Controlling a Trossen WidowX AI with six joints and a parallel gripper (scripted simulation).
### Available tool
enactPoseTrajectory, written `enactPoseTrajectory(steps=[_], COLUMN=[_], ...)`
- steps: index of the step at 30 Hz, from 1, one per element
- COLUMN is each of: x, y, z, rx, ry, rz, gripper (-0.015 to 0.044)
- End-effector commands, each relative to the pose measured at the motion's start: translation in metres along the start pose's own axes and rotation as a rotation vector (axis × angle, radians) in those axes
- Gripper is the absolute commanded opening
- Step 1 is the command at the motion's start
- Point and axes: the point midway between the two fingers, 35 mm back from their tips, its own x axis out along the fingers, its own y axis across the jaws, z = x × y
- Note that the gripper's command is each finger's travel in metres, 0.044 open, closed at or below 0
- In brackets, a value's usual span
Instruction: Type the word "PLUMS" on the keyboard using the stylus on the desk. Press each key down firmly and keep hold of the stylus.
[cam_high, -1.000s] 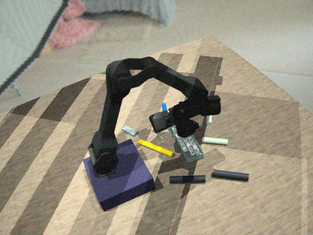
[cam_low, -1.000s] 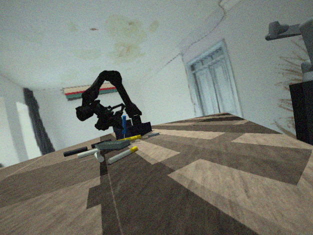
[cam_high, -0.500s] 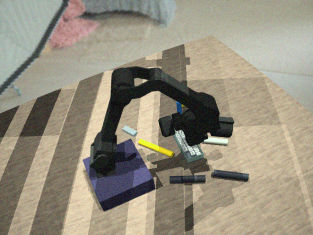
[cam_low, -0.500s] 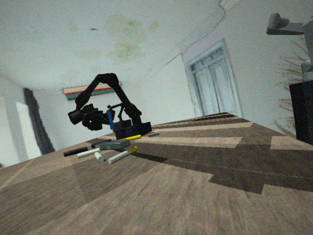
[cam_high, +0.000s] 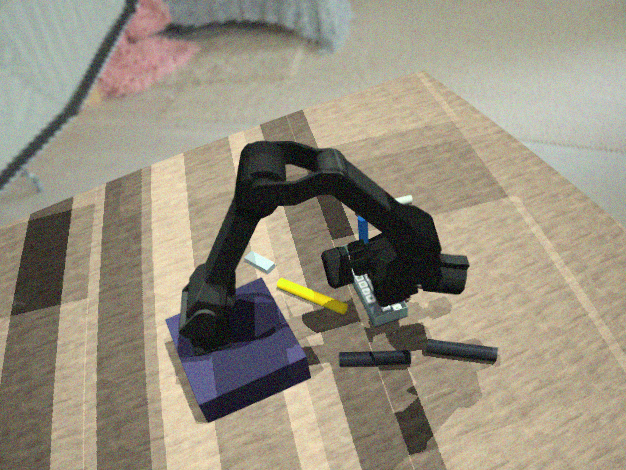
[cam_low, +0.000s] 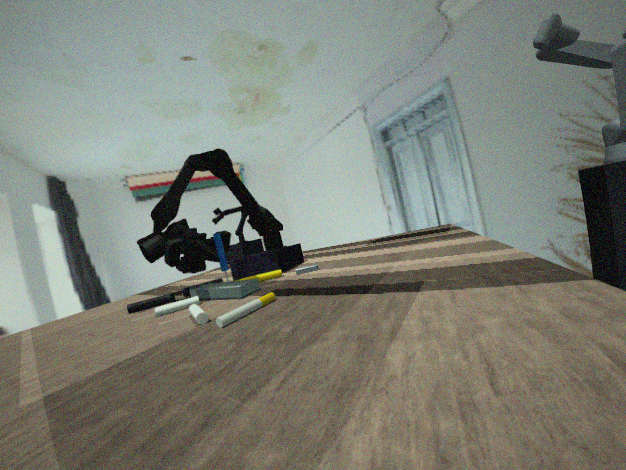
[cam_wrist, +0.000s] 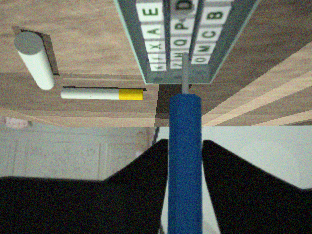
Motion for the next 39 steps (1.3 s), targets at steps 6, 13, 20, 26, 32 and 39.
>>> enactPoseTrajectory(steps=[6, 13, 20, 26, 32, 39], x=[0.002, 0.004, 0.007, 0.008, 0.009, 0.011], y=[0.001, 0.002, 0.002, 0.002, 0.002, 0.002], z=[0.004, 0.007, 0.011, 0.013, 0.015, 0.018], rx=[-0.007, -0.007, -0.007, -0.007, -0.007, -0.007], ry=[0.003, 0.003, 0.003, 0.003, 0.003, 0.003], rz=[0.003, 0.003, 0.003, 0.003, 0.003, 0.003], gripper=[0.0081, 0.0081, 0.0081, 0.0081, 0.0081, 0.0081])
